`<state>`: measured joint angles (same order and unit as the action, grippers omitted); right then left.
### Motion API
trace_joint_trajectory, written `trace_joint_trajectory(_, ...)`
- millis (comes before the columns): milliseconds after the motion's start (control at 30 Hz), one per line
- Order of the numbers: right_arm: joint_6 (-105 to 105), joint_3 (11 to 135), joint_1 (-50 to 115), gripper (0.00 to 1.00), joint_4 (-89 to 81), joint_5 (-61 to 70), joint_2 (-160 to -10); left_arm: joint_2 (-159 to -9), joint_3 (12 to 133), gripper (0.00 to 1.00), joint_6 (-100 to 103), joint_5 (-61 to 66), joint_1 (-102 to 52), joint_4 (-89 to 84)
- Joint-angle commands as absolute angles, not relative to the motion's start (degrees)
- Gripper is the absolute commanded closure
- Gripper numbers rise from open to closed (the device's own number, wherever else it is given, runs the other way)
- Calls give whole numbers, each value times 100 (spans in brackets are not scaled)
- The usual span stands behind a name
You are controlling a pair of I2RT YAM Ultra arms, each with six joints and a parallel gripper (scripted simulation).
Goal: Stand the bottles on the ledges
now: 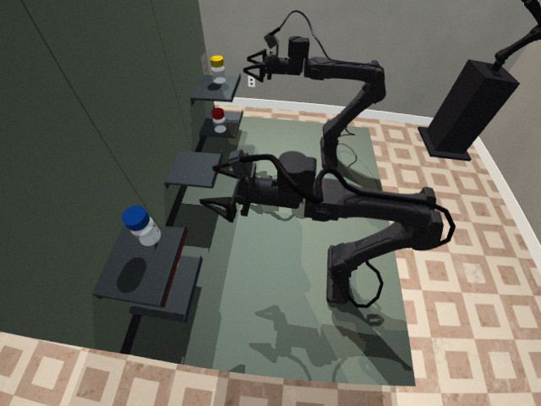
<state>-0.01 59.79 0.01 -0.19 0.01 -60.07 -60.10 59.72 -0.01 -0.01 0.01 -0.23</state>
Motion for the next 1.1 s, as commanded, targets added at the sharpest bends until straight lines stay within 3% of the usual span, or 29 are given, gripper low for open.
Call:
trace_joint_trajectory(0,4,6054,0,0,4,0,-5959,-5948,6075,0,0,0,0,45)
trace_joint_trajectory(567,0,5999,0,0,0,0,-5999,-5999,5999,0,0,0,0,0)
trace_joint_trajectory(1067,557,6440,-1705,0,-1097,1357,-5543,-5588,7264,0,378,849,972,-3087)
